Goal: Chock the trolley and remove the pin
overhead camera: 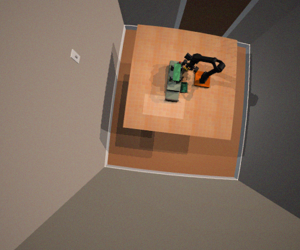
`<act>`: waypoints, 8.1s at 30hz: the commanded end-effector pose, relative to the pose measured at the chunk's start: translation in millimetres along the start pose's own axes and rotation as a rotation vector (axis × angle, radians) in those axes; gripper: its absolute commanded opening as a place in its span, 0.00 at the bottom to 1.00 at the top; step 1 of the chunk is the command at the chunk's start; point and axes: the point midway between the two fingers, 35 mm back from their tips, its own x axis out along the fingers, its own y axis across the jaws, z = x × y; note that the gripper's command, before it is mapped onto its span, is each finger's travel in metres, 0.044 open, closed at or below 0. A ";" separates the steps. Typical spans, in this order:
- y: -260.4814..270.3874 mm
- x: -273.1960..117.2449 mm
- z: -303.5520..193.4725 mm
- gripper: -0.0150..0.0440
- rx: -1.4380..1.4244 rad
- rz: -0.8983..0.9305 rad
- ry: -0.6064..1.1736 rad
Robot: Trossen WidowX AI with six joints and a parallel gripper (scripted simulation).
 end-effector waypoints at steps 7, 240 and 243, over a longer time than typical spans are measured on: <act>0.2 -1.3 0.0 0.25 0.000 0.001 0.000; -53.1 -133.4 -233.6 0.25 -3.587 0.035 0.008; -55.7 -133.0 -246.5 0.25 -3.587 0.037 0.008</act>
